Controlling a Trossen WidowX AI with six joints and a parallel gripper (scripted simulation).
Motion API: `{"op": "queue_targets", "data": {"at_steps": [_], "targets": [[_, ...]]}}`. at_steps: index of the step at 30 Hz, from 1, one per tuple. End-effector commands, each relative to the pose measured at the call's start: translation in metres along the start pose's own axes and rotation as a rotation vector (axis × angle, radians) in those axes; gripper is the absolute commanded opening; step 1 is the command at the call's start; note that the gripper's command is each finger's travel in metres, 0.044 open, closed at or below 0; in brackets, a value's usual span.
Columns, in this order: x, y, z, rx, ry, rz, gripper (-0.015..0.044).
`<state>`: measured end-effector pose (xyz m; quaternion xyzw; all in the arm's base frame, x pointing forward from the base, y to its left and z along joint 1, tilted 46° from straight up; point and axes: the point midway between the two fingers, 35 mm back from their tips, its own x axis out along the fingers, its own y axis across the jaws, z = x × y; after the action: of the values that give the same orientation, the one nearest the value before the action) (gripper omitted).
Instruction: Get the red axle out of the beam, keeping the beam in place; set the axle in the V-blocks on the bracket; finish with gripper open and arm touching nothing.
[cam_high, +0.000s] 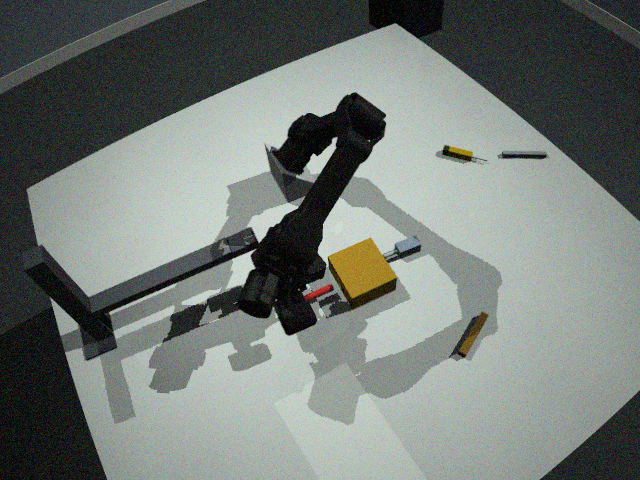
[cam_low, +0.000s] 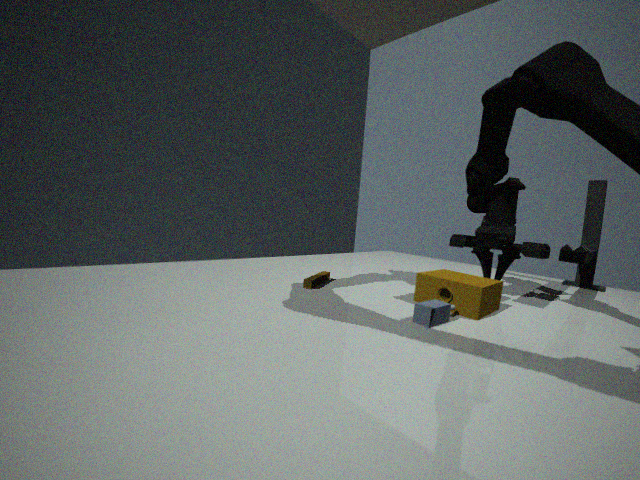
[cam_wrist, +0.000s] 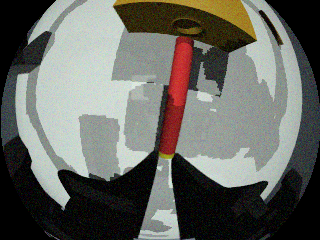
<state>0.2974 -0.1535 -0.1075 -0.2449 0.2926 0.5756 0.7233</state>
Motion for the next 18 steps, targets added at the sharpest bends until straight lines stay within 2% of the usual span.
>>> {"op": "queue_targets", "data": {"at_steps": [1,13,18], "targets": [[0.0013,-0.0011,-0.0015,-0.007,0.006,0.001,0.0],[0.0109,-0.0028,-0.0036,-0.008,0.005,0.0,0.0],[0.0091,-0.0025,-0.0037,-0.01,0.008,0.0,0.0131]]}}
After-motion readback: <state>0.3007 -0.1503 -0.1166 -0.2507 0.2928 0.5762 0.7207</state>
